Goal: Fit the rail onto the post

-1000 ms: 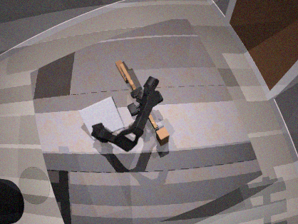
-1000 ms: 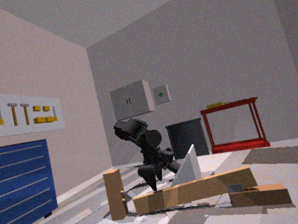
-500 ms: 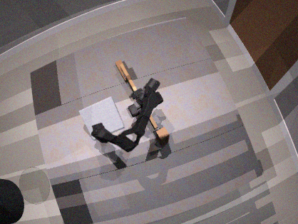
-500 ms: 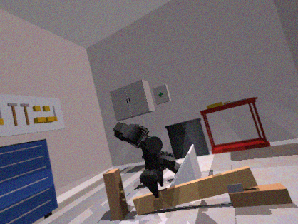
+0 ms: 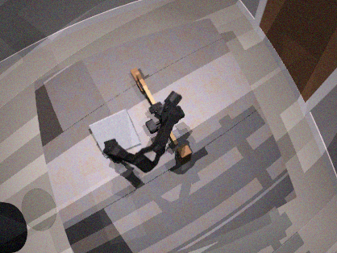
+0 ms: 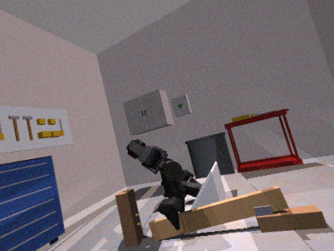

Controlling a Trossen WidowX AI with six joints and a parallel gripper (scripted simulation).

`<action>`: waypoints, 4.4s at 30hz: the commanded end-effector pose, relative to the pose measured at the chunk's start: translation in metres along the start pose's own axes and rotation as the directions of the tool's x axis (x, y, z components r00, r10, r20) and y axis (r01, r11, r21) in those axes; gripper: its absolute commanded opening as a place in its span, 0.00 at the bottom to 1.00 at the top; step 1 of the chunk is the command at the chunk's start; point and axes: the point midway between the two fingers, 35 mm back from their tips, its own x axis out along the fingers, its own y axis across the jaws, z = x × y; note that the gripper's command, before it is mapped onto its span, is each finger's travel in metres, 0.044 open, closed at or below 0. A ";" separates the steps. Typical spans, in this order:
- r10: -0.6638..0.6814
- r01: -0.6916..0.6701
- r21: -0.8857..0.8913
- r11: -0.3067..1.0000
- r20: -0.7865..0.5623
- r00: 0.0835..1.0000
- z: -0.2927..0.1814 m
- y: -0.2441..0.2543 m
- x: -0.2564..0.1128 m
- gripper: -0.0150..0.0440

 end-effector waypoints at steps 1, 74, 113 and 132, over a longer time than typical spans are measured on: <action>0.000 0.000 -0.005 1.000 -0.007 1.000 -0.001 0.001 0.006 1.00; 0.001 -0.001 -0.005 1.000 -0.009 1.000 -0.001 0.001 0.009 0.25; 0.001 -0.001 -0.005 1.000 -0.008 1.000 0.000 0.001 -0.010 0.25; 0.001 -0.001 -0.005 1.000 -0.008 1.000 0.000 0.002 -0.009 0.25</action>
